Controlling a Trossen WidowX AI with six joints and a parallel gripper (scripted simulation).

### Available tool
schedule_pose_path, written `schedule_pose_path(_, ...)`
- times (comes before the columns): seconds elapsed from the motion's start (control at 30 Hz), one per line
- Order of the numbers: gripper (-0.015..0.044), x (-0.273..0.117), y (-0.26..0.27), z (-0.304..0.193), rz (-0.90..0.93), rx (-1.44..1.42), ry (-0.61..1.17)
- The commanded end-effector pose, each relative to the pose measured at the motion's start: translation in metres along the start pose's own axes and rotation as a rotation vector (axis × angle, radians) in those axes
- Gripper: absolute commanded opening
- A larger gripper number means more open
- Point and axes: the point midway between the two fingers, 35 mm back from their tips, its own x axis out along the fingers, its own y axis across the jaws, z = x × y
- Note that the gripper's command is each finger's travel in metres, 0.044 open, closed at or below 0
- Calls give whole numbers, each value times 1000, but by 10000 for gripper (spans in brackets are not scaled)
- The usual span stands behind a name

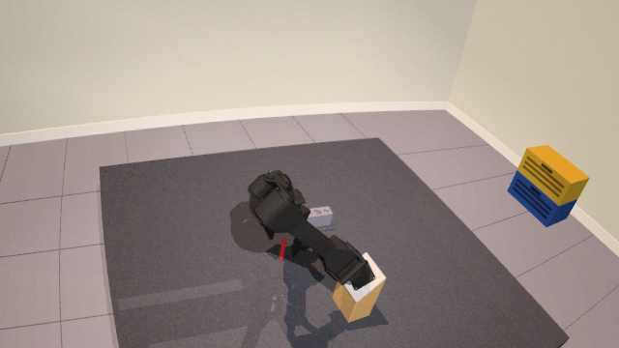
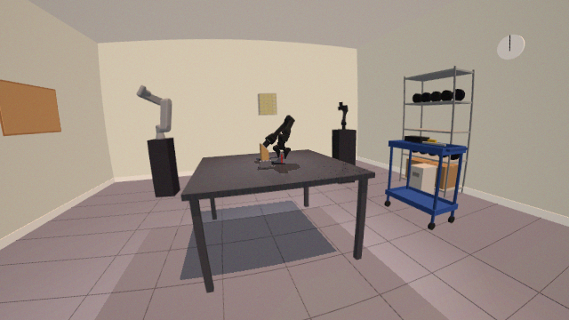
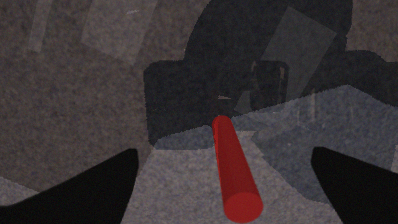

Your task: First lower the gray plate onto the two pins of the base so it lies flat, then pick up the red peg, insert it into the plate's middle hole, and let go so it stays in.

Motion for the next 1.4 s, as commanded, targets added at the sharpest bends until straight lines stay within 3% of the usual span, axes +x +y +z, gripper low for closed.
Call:
schedule_pose_path(0.0, 414, 4, -3, -1, -3, 9, 7)
schedule_pose_path(0.53, 0, 4, -3, -1, -3, 9, 7)
schedule_pose_path(1.1, 0, 3, -3, -1, -3, 9, 7)
schedule_pose_path(1.37, 0, -15, 0, 3, -5, 9, -1)
